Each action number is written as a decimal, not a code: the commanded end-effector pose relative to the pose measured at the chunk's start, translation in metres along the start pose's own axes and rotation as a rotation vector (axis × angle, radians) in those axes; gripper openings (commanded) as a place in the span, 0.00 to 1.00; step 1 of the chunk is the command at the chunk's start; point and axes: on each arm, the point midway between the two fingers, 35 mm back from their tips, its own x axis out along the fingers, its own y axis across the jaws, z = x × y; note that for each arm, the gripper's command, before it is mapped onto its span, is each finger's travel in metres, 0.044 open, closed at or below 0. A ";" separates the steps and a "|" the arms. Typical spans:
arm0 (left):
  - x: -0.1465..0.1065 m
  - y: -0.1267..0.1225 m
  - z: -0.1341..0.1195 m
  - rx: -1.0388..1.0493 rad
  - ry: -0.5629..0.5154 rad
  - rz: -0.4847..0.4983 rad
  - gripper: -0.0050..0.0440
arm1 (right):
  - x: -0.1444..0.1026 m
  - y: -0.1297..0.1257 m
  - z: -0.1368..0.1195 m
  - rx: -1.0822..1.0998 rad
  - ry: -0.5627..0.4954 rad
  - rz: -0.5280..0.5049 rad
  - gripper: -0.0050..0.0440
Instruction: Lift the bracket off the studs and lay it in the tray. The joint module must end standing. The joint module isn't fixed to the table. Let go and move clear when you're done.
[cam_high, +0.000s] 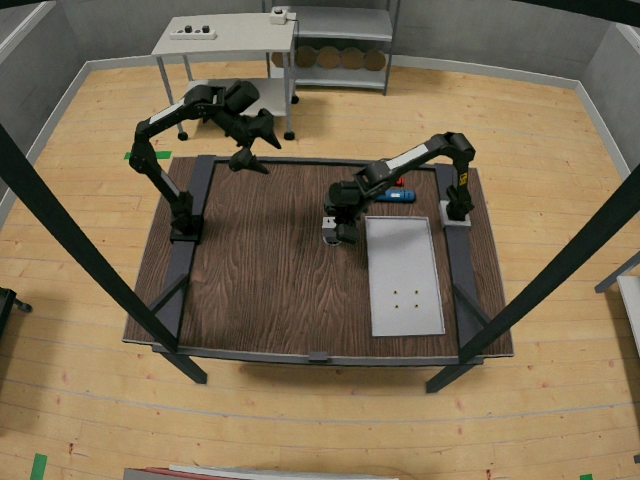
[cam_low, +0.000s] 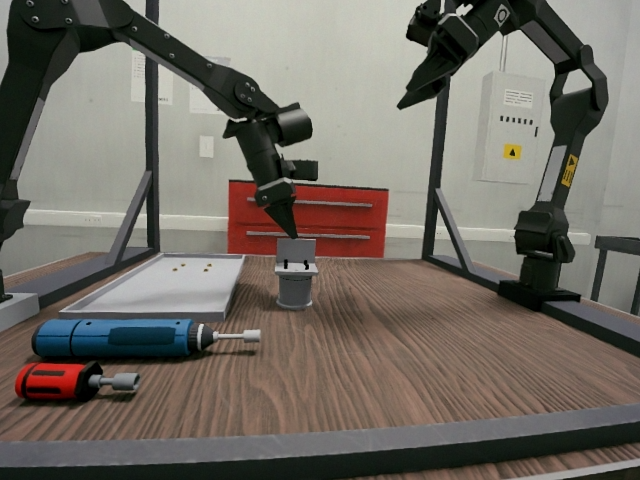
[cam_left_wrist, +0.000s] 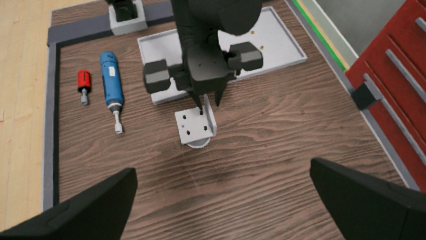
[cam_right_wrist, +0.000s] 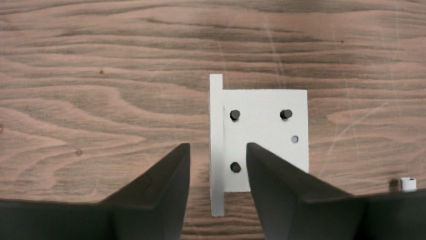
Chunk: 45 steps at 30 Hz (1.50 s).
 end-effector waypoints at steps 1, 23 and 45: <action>-0.005 0.000 0.003 0.005 -0.015 0.004 1.00 | 0.005 -0.001 0.003 0.002 -0.009 0.003 0.37; -0.005 0.000 0.003 0.005 -0.015 0.004 1.00 | 0.029 0.001 0.009 0.006 -0.033 0.012 0.29; -0.005 0.000 0.003 0.005 -0.015 0.004 1.00 | 0.028 0.000 0.006 0.005 -0.029 0.013 0.10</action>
